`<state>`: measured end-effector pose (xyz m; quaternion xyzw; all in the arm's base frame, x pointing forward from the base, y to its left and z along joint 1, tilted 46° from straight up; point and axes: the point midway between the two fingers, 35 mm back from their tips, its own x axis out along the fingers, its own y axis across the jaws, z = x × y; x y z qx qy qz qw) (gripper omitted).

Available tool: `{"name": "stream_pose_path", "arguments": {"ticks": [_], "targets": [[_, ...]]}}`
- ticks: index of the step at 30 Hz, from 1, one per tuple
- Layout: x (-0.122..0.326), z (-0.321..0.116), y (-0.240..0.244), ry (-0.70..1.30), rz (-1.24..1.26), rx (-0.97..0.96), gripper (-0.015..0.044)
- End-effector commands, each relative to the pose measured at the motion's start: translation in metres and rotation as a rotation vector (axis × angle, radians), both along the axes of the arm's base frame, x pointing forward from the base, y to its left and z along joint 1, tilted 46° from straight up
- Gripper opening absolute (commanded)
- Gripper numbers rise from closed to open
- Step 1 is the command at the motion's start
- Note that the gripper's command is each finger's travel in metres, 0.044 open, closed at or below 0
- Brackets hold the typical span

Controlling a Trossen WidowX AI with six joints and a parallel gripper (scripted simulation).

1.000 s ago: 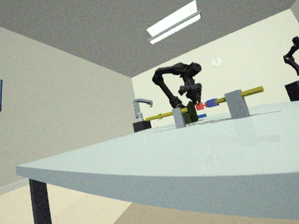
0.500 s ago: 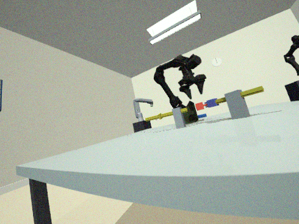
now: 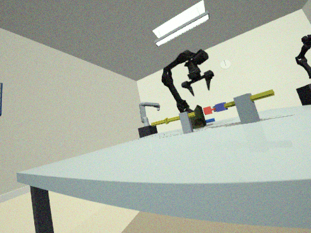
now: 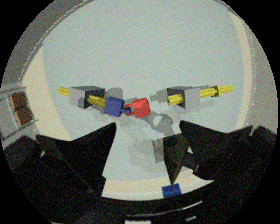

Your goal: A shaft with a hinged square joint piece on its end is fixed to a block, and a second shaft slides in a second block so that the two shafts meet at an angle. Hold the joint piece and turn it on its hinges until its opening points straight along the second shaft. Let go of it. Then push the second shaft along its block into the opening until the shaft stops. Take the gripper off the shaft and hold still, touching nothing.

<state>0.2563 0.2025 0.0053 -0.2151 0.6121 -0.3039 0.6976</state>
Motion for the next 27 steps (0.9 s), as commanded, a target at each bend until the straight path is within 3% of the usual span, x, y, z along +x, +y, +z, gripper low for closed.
{"name": "stream_pose_path", "arguments": {"ticks": [1,14,27], "targets": [[-0.004,0.012,0.010,0.115,0.120,-0.020,0.0440],[-0.005,0.014,0.011,0.134,0.144,-0.029,0.0440],[0.029,0.055,-0.049,-0.114,-0.120,0.035,0.0099]]}}
